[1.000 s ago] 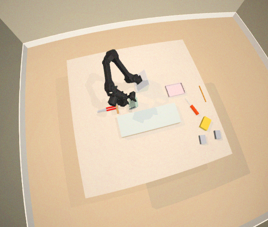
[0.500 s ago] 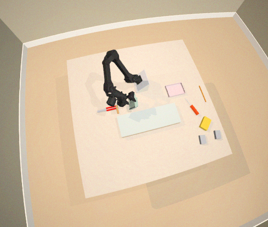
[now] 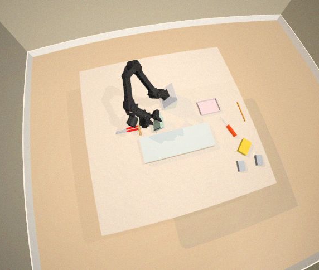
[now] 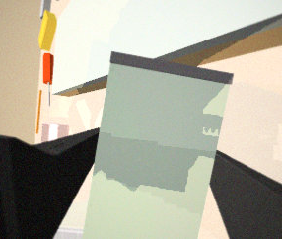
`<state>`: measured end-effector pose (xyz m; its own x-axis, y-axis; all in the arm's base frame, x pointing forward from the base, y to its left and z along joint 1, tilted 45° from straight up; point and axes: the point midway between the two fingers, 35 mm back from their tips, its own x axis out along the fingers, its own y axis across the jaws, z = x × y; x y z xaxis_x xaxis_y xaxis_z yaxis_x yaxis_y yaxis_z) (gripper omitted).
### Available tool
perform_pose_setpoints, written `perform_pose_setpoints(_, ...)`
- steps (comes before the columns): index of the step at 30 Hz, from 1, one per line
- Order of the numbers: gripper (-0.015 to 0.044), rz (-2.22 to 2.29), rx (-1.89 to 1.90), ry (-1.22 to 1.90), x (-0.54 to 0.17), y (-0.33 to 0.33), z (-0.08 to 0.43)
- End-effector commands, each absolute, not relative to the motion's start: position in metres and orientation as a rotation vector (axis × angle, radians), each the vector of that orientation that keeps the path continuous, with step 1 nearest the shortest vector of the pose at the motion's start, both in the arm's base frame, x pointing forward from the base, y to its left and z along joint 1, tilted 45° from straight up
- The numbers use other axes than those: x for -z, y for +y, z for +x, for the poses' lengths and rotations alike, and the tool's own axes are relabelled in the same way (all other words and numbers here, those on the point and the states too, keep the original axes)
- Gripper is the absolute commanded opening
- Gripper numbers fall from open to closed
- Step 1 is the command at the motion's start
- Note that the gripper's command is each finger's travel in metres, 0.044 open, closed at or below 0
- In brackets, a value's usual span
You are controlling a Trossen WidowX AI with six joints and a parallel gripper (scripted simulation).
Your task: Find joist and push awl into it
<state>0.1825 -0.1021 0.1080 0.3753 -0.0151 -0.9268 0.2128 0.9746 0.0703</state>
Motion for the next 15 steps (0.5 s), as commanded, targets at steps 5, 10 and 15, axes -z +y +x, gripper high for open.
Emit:
perform_pose_setpoints(5, 0.0, 0.189, 0.144, 1.178, -0.101, -0.1089, 0.1824)
perform_pose_setpoints(10, 0.0, 0.189, 0.157, 1.184, -0.0979, -0.1133, 0.1808)
perform_pose_setpoints(15, 0.0131, 0.191, 0.16, 1.185, -0.0995, -0.1118, 0.1806)
